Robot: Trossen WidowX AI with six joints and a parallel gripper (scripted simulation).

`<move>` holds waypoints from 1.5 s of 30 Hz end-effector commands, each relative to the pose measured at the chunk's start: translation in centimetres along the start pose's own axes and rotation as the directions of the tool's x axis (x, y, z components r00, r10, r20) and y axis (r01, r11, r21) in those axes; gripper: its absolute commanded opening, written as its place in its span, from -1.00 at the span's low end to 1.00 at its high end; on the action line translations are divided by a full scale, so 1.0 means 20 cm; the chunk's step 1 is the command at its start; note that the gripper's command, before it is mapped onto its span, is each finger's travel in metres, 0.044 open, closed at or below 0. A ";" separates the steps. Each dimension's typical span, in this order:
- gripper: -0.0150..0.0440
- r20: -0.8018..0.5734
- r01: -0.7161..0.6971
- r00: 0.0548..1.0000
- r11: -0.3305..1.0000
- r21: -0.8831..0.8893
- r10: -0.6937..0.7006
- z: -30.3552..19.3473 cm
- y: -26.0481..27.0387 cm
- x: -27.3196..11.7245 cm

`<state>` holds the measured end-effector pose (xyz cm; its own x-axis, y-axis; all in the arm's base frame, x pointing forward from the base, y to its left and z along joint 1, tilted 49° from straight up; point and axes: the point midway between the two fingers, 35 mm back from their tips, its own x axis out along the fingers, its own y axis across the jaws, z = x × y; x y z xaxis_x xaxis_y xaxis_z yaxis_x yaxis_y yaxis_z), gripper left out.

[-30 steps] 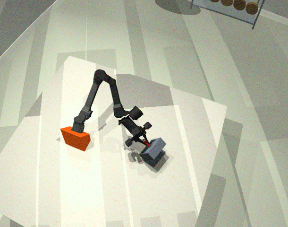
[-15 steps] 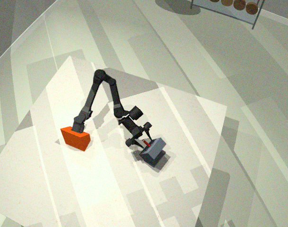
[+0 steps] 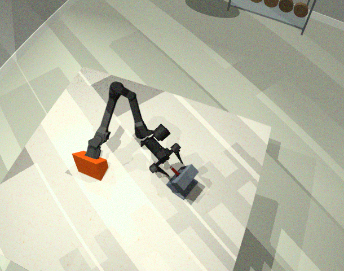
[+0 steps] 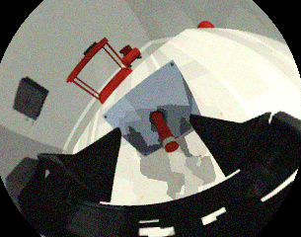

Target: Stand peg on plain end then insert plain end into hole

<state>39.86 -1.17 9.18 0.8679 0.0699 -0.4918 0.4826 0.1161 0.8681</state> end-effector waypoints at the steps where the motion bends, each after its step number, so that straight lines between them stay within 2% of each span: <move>1: 1.00 -0.006 0.008 1.000 1.000 -0.002 -0.008 -0.01 -0.02 -0.03; 45: 1.00 -0.004 0.009 1.000 1.000 0.002 -0.009 0.01 0.03 -0.23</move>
<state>36.59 -1.76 12.01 0.8672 0.0686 -0.4933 0.4848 0.1106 0.8676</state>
